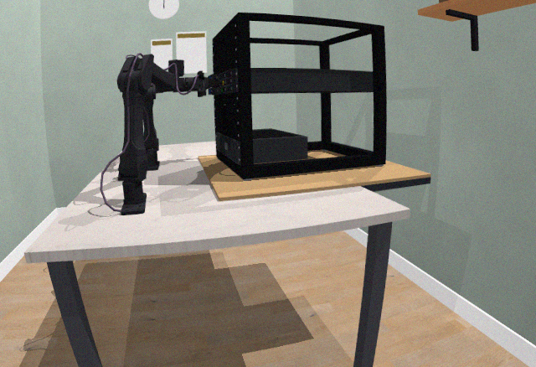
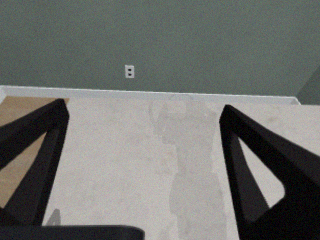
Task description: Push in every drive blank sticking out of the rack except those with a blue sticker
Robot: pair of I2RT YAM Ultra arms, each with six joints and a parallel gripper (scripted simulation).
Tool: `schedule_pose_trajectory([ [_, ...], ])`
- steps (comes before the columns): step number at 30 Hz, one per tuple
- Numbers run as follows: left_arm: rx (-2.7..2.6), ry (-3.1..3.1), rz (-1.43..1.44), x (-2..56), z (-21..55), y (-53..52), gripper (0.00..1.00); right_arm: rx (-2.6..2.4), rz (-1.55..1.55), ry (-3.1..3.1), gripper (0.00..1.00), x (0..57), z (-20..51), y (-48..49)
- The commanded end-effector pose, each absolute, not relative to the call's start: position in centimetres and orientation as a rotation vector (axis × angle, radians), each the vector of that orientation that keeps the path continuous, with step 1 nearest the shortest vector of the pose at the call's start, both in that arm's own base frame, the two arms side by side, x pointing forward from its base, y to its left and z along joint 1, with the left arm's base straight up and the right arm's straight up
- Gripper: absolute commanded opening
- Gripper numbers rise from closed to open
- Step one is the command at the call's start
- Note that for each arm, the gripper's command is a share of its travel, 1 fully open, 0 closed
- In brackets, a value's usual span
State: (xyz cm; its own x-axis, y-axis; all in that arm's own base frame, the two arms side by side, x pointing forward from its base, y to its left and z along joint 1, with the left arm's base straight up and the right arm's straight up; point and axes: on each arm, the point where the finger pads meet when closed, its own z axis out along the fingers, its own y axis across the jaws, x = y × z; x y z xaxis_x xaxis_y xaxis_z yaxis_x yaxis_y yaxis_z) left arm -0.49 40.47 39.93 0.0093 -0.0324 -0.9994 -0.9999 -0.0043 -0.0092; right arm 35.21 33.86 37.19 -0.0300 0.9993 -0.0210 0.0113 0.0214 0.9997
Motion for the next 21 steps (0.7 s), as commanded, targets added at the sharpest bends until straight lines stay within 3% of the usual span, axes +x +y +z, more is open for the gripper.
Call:
schedule_pose_trajectory([
  [1,-1.223,1.2,1.223,-0.8,41.6,39.8,1.0,1.207,1.24,1.209,0.0,36.1,39.0,33.3],
  [9,-1.223,1.2,1.223,-0.8,41.6,39.8,1.0,1.205,1.24,1.213,0.0,33.6,38.6,33.0],
  [21,-1.223,1.2,1.223,-0.8,41.6,39.8,1.0,1.203,1.236,1.217,0.0,25.1,38.5,32.7],
])
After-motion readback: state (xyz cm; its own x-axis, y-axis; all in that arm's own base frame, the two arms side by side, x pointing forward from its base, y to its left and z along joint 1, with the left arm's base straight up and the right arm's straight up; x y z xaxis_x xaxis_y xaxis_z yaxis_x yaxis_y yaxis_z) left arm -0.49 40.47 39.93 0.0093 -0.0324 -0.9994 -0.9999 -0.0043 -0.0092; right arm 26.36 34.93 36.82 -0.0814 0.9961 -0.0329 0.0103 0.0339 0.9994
